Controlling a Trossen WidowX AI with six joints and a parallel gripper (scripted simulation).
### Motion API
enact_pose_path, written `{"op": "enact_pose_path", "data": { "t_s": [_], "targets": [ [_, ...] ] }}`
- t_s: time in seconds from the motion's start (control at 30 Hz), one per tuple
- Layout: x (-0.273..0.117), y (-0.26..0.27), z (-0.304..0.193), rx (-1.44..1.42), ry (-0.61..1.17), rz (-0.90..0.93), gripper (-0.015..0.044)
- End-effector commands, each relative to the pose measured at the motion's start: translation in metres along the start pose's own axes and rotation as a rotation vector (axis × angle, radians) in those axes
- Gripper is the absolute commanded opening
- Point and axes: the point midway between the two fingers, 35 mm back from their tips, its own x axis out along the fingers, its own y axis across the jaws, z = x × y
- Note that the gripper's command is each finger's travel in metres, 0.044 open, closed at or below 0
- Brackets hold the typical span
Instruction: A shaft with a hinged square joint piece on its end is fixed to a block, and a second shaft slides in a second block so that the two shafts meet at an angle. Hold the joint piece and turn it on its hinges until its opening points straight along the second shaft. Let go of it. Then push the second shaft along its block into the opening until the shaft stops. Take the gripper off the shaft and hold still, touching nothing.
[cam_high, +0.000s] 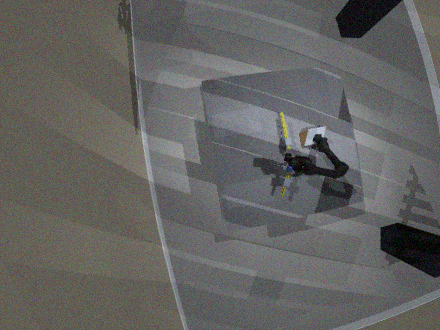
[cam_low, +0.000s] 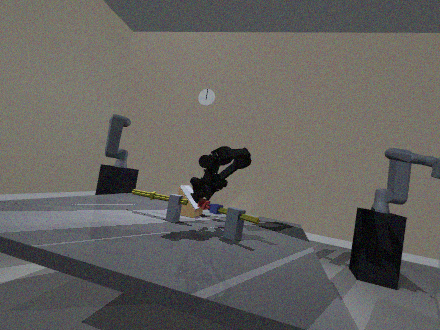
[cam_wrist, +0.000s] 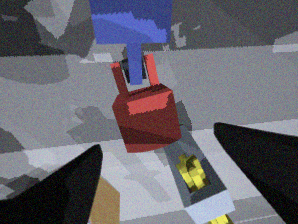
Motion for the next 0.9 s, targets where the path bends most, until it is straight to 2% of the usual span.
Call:
{"op": "enact_pose_path", "data": {
  "t_s": [0.0,0.33,0.5,0.7,0.87],
  "targets": [
    [-0.033,-0.004,-0.004,0.103,-0.022,-0.058,0.044],
    [-0.108,0.003,-0.023,0.386,-0.075,-0.171,0.044],
    [-0.108,0.003,-0.024,0.39,-0.075,-0.169,0.044],
    [-0.076,-0.002,-0.061,0.374,-0.076,-0.019,0.044],
    [-0.072,-0.002,-0.066,0.371,-0.079,0.0,0.044]
  ]
}}
